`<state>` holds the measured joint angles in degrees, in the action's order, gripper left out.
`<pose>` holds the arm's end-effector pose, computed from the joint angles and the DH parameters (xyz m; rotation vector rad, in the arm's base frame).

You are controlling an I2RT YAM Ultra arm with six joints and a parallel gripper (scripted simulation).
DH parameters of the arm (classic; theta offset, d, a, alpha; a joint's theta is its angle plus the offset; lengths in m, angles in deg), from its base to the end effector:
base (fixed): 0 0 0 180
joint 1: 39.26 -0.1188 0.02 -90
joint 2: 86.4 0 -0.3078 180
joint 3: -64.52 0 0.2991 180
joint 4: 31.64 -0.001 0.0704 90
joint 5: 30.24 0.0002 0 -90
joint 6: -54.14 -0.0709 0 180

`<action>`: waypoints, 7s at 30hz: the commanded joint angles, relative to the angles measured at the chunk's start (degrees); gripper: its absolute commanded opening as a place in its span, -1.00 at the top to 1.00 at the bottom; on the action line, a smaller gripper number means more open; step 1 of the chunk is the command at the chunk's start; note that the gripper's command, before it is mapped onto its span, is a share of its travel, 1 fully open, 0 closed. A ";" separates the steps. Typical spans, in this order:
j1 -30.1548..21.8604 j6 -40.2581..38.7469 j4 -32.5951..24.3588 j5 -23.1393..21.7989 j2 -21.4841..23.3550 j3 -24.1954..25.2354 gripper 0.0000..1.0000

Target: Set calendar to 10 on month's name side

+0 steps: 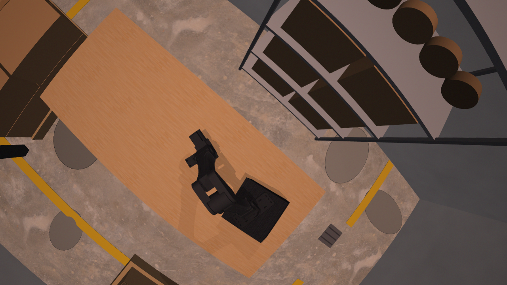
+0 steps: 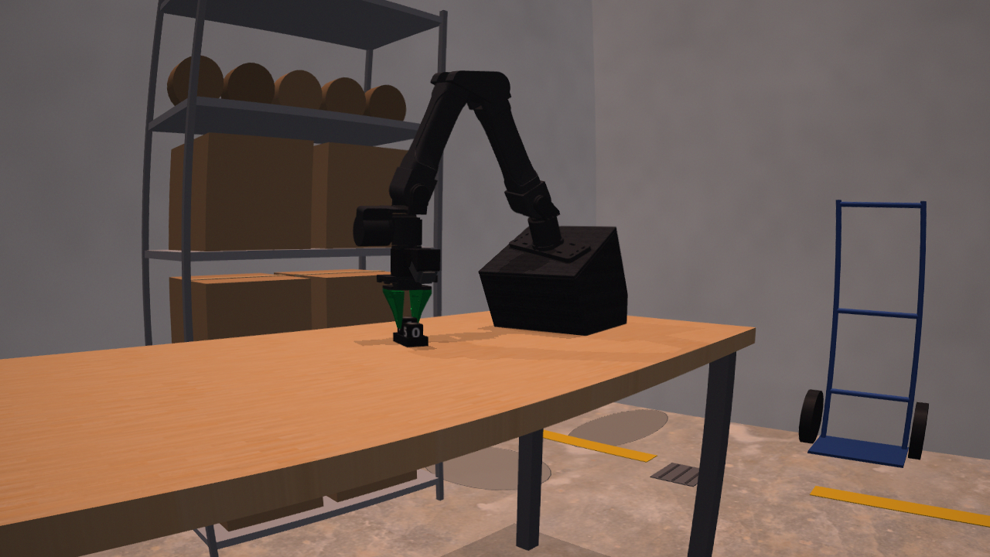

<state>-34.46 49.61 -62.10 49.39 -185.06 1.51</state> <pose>0.3658 -0.0169 0.1205 -1.7950 2.0335 -0.2330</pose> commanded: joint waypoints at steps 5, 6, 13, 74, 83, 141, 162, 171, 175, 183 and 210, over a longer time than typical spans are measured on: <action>-0.02 -0.10 0.70 0.00 -0.05 -0.19 0.49; -0.03 -0.12 0.80 0.01 -0.15 -0.19 0.49; -0.13 -0.21 1.38 0.05 -0.70 -0.17 0.49; -0.19 -0.26 1.76 0.07 -1.05 -0.16 0.49; -0.19 -0.26 1.76 0.07 -1.05 -0.16 0.49; 0.90 0.75 -4.91 -0.37 4.87 -0.73 0.11; 3.27 2.96 -18.57 -1.33 14.53 -4.31 -1.00; 3.27 2.96 -18.57 -1.33 14.53 -4.31 -1.00; 3.27 2.96 -18.57 -1.33 14.53 -4.31 -1.00; 3.30 2.99 -18.73 -1.34 14.63 -4.37 -1.00; 7.19 6.66 -37.33 -2.88 22.94 -13.88 -1.00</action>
<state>-27.51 55.93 -96.46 47.43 -163.05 -11.34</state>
